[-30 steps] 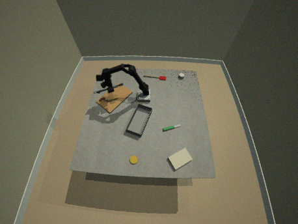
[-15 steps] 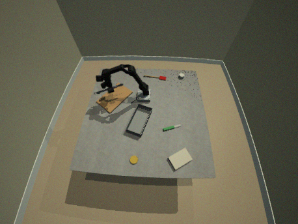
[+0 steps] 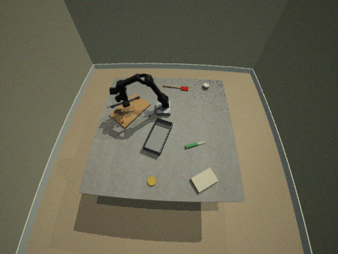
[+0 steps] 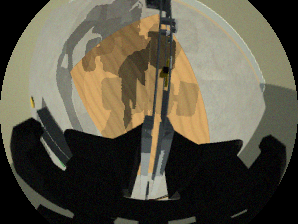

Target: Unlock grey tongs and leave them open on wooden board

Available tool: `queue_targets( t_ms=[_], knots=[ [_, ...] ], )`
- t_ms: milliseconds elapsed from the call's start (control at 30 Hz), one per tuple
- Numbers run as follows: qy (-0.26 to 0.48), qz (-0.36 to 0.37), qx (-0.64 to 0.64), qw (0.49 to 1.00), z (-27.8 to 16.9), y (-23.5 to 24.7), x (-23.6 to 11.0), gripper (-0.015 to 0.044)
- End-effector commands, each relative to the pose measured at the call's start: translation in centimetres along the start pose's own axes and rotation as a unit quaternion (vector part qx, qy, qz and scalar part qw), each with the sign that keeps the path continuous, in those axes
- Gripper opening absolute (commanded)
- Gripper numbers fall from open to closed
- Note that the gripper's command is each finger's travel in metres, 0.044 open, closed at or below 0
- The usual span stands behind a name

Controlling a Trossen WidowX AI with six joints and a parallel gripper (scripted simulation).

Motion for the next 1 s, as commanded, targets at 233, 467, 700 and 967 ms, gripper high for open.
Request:
queue_targets(
  t_ms=[233, 467, 700, 967],
  knots=[
    [0.001, -0.001, -0.001, 1.000, 0.0, 0.0, 2.0, -0.0150],
    [0.001, 0.000, -0.001, 1.000, -0.1, 0.0, 3.1, -0.0150],
    [0.001, 0.000, -0.001, 1.000, -0.1, 0.0, 3.4, -0.0150],
    [0.002, 0.001, -0.002, 1.000, -0.2, 0.0, 3.2, 0.0060]
  ],
)
Point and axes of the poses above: the point midway between the two fingers, 35 mm back from their tips, its own x axis out along the fingers, its own y axis across the jaws, z = x × y, the point moved 8 cm from there along -x, back along the fingers, and after that the axes turned 1 degree about x, right-handed, at the moved point
